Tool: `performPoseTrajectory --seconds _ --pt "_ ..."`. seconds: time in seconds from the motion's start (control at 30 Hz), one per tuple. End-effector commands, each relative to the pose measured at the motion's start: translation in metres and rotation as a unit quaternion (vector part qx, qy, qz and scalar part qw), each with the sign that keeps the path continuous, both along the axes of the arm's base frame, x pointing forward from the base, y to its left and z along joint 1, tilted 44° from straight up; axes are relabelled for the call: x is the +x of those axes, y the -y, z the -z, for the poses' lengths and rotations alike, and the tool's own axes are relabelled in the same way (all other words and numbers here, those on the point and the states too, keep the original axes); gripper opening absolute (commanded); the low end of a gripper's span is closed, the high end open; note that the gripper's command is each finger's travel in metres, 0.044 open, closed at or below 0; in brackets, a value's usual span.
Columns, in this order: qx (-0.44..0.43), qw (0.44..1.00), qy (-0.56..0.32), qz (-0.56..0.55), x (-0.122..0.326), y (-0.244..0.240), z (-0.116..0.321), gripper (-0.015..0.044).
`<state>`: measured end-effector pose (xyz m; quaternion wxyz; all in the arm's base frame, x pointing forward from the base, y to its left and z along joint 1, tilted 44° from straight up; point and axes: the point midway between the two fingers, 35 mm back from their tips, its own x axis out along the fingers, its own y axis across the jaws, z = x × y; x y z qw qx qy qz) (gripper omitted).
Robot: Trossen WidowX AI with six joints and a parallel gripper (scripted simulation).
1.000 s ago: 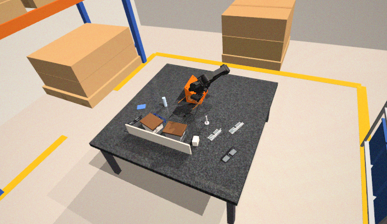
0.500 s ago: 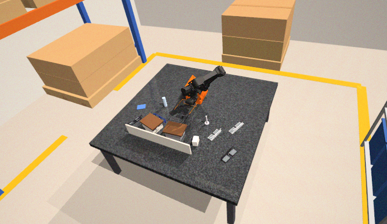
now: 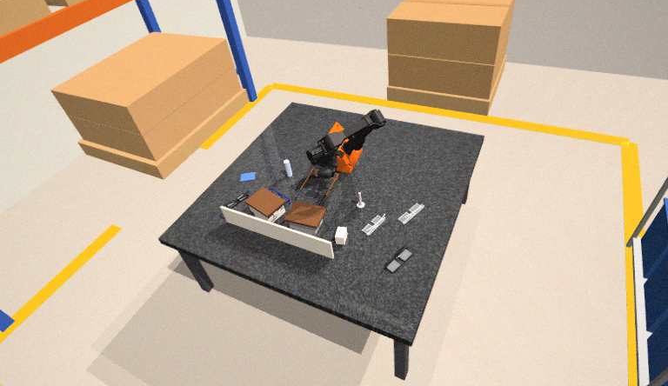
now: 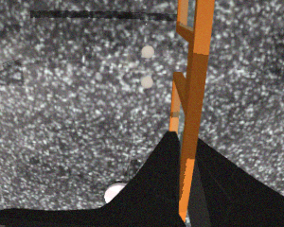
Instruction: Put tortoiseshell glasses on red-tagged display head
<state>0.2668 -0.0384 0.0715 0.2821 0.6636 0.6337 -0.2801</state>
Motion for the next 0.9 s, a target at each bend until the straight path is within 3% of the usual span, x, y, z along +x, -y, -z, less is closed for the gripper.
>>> performPoseTrajectory --seconds 0.0,0.87 --pt "0.004 1.000 0.004 -0.002 0.001 -0.004 0.004 0.0000" --pt "0.004 1.000 0.004 -0.002 0.002 -0.022 0.028 0.0000"
